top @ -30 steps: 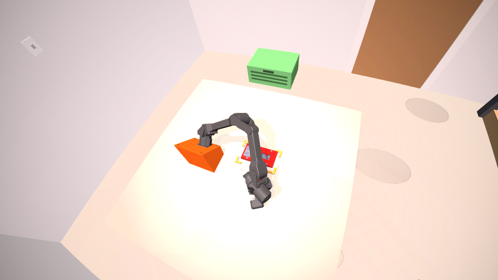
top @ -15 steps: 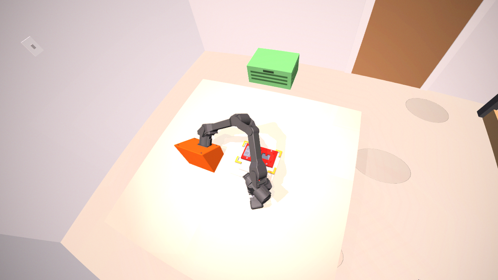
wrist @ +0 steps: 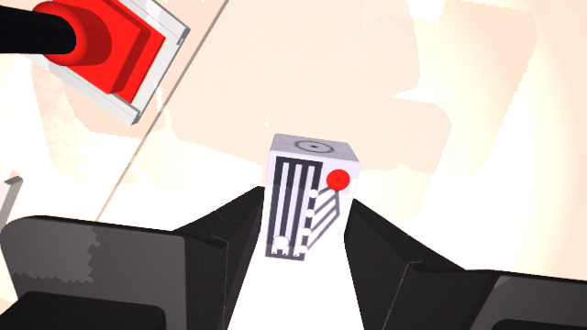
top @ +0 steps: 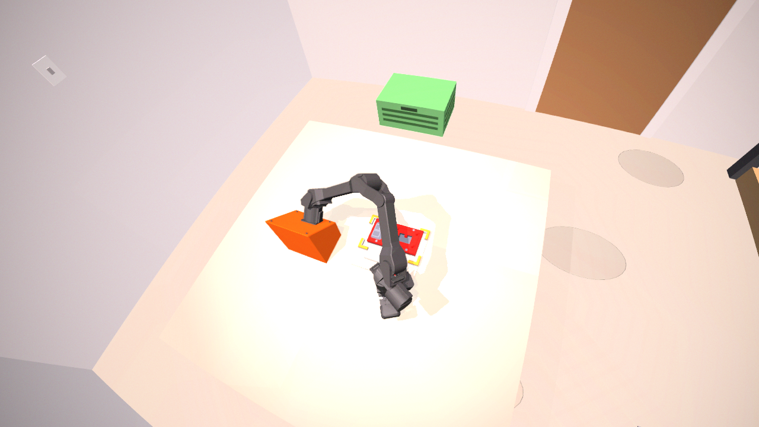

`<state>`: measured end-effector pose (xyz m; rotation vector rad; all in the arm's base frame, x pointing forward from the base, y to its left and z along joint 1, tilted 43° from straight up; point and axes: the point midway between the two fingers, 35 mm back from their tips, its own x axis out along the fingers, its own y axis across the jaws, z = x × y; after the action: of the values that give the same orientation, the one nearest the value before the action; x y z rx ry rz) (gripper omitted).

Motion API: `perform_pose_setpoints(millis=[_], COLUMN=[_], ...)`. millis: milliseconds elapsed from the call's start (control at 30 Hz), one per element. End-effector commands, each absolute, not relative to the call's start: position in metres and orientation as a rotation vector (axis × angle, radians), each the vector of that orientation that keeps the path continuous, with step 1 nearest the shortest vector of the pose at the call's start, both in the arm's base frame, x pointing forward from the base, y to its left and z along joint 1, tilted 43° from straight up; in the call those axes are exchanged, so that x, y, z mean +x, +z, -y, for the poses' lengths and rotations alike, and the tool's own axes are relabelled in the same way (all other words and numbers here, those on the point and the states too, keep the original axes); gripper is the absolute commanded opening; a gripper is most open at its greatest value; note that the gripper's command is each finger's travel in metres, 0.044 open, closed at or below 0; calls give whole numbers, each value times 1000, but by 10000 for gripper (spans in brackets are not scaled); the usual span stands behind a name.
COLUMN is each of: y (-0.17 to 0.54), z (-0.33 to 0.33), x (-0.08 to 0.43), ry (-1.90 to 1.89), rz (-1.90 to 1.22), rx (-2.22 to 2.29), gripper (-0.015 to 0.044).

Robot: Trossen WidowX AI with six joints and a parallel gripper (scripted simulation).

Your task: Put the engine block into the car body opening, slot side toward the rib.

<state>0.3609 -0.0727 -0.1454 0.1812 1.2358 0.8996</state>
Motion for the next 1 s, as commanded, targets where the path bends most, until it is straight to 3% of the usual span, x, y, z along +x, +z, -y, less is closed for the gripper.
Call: perform_pose_setpoints(millis=[0,967], y=[-137,-73], z=[86,152], x=[365,358], ry=[888,886], rz=[-1227,-1229], rx=[169,167], gripper=[0,0])
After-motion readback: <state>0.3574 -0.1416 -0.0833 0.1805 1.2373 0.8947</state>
